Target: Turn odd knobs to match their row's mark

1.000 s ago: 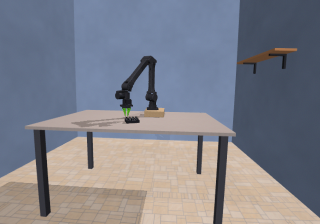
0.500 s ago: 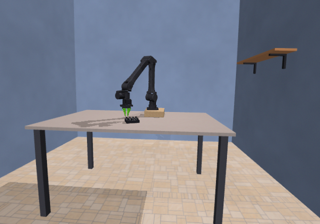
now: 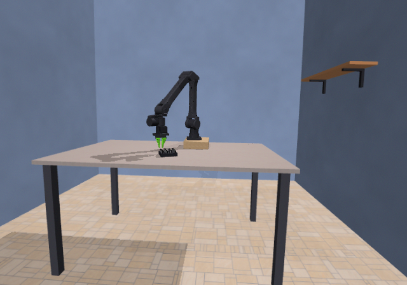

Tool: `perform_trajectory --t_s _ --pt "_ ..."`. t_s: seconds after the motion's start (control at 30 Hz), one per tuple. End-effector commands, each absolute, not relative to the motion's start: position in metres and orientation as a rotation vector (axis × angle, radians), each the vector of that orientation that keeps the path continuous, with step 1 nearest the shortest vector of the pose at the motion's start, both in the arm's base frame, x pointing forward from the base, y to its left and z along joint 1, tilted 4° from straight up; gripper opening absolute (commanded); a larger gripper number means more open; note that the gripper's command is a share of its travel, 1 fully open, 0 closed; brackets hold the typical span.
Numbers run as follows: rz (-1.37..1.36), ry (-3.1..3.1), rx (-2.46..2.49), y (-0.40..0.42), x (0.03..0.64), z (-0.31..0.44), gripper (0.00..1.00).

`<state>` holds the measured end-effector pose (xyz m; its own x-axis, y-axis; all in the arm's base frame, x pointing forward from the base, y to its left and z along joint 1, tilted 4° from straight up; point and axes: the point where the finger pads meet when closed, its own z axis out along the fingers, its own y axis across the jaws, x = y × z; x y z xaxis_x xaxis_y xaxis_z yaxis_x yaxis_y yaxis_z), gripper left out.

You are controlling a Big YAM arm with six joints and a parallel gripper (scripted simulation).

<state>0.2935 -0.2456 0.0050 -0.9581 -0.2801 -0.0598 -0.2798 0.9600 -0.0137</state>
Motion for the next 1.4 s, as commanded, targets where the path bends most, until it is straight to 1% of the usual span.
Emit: perform_trajectory --t_s 0.0,1.37 --pt "-0.075 3.002 -0.447 -0.2569 0.3061 0.0229 0.19" --pt "-0.080 3.000 -0.441 -0.2629 0.3094 0.0243 0.19"
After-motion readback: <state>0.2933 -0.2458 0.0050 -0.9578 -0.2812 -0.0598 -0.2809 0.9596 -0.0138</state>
